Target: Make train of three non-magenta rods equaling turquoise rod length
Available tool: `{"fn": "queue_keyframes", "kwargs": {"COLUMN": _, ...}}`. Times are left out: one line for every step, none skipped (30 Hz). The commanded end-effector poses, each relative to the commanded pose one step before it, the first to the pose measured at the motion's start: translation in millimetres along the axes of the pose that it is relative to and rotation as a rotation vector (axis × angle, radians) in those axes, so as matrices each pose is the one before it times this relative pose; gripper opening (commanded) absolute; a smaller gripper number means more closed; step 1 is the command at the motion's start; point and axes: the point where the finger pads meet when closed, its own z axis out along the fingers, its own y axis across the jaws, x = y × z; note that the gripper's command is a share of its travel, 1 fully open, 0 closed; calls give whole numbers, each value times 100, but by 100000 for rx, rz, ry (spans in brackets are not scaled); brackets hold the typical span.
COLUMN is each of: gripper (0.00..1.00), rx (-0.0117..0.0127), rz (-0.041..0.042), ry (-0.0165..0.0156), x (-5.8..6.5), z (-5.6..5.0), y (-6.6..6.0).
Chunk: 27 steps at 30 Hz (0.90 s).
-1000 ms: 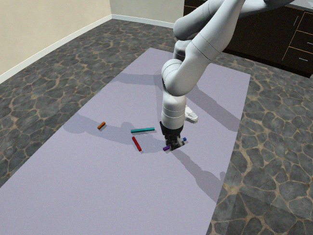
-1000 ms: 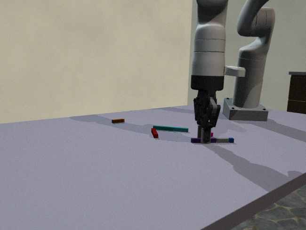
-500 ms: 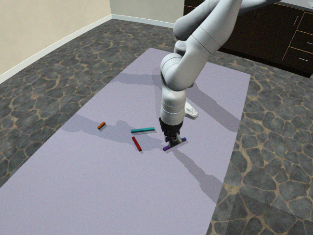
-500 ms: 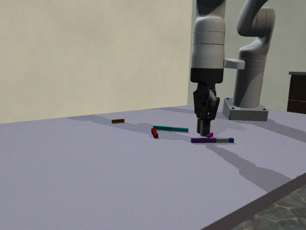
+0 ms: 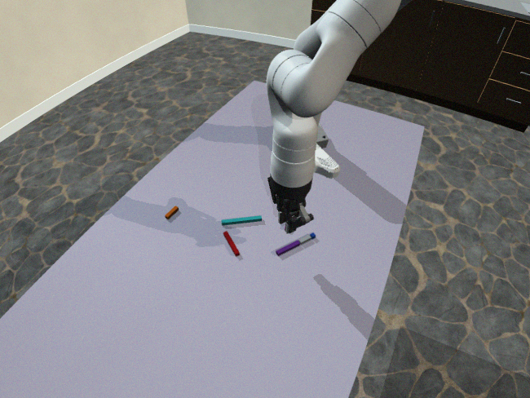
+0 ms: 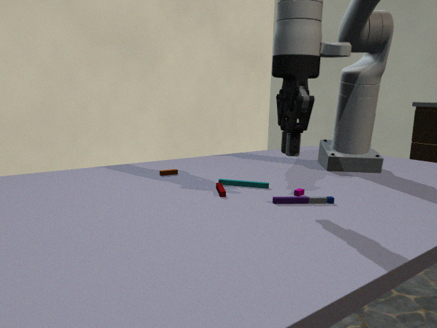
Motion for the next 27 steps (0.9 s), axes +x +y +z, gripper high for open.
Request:
{"fn": "queue_keyframes", "kwargs": {"gripper": 24, "rx": -1563, "rz": -1347, "ry": 114, "x": 365, "z": -688, "y": 761}}
{"fn": "queue_keyframes", "kwargs": {"gripper": 24, "rx": 0, "rz": 0, "ry": 0, "x": 0, "z": -138, "y": 0}}
{"fn": "queue_keyframes", "kwargs": {"gripper": 24, "rx": 0, "rz": 0, "ry": 0, "x": 0, "z": -90, "y": 0}}
{"fn": "queue_keyframes", "kwargs": {"gripper": 24, "rx": 0, "rz": 0, "ry": 0, "x": 0, "z": -50, "y": 0}}
{"fn": "queue_keyframes", "kwargs": {"gripper": 24, "rx": 0, "rz": 0, "ry": 0, "x": 0, "z": -20, "y": 0}}
{"fn": "queue_keyframes", "kwargs": {"gripper": 24, "rx": 0, "rz": 0, "ry": 0, "x": 0, "z": -3, "y": 0}}
{"fn": "queue_keyframes", "kwargs": {"gripper": 100, "rx": 0, "rz": 0, "ry": 0, "x": 0, "z": 0, "y": 0}}
{"fn": "queue_keyframes", "kwargs": {"gripper": 100, "rx": 0, "rz": 0, "ry": 0, "x": 0, "z": 0, "y": 0}}
{"fn": "queue_keyframes", "kwargs": {"gripper": 100, "rx": 0, "rz": 0, "ry": 0, "x": 0, "z": 0, "y": 0}}
{"fn": "queue_keyframes", "kwargs": {"gripper": 100, "rx": 0, "rz": 0, "ry": 0, "x": 0, "z": 0, "y": 0}}
{"fn": "queue_keyframes", "kwargs": {"gripper": 100, "rx": 0, "rz": 0, "ry": 0, "x": 0, "z": 0, "y": 0}}
{"fn": "queue_keyframes", "kwargs": {"gripper": 100, "rx": 0, "rz": 0, "ry": 0, "x": 0, "z": 0, "y": 0}}
{"fn": "queue_keyframes", "kwargs": {"gripper": 100, "rx": 0, "rz": 0, "ry": 0, "x": 0, "z": 0, "y": 0}}
{"fn": "queue_keyframes", "kwargs": {"gripper": 100, "rx": 0, "rz": 0, "ry": 0, "x": 0, "z": 0, "y": 0}}
{"fn": "queue_keyframes", "kwargs": {"gripper": 100, "rx": 0, "rz": 0, "ry": 0, "x": 0, "z": 0, "y": 0}}
{"fn": "queue_keyframes", "kwargs": {"gripper": 100, "rx": 0, "rz": 0, "ry": 0, "x": 0, "z": 0, "y": 0}}
{"fn": "queue_keyframes", "kwargs": {"gripper": 100, "rx": 0, "rz": 0, "ry": 0, "x": 0, "z": 0, "y": 0}}
{"fn": "queue_keyframes", "kwargs": {"gripper": 100, "rx": 0, "rz": 0, "ry": 0, "x": 0, "z": 0, "y": 0}}
{"fn": "queue_keyframes", "kwargs": {"gripper": 100, "rx": 0, "rz": 0, "ry": 0, "x": 0, "z": 0, "y": 0}}
{"fn": "queue_keyframes", "kwargs": {"gripper": 100, "rx": 0, "rz": 0, "ry": 0, "x": 0, "z": 0, "y": 0}}
{"fn": "queue_keyframes", "kwargs": {"gripper": 100, "rx": 0, "rz": 0, "ry": 0, "x": 0, "z": 0, "y": 0}}
{"fn": "queue_keyframes", "kwargs": {"gripper": 100, "rx": 0, "rz": 0, "ry": 0, "x": 0, "z": 0, "y": 0}}
{"fn": "queue_keyframes", "kwargs": {"gripper": 100, "rx": 0, "rz": 0, "ry": 0, "x": 0, "z": 0, "y": 0}}
{"fn": "queue_keyframes", "kwargs": {"gripper": 100, "rx": 0, "rz": 0, "ry": 0, "x": 0, "z": 0, "y": 0}}
{"fn": "queue_keyframes", "kwargs": {"gripper": 100, "rx": 0, "rz": 0, "ry": 0, "x": 0, "z": 0, "y": 0}}
{"fn": "queue_keyframes", "kwargs": {"gripper": 100, "rx": 0, "rz": 0, "ry": 0, "x": 0, "z": 0, "y": 0}}
{"fn": "queue_keyframes", "kwargs": {"gripper": 100, "rx": 0, "rz": 0, "ry": 0, "x": 0, "z": -3, "y": 0}}
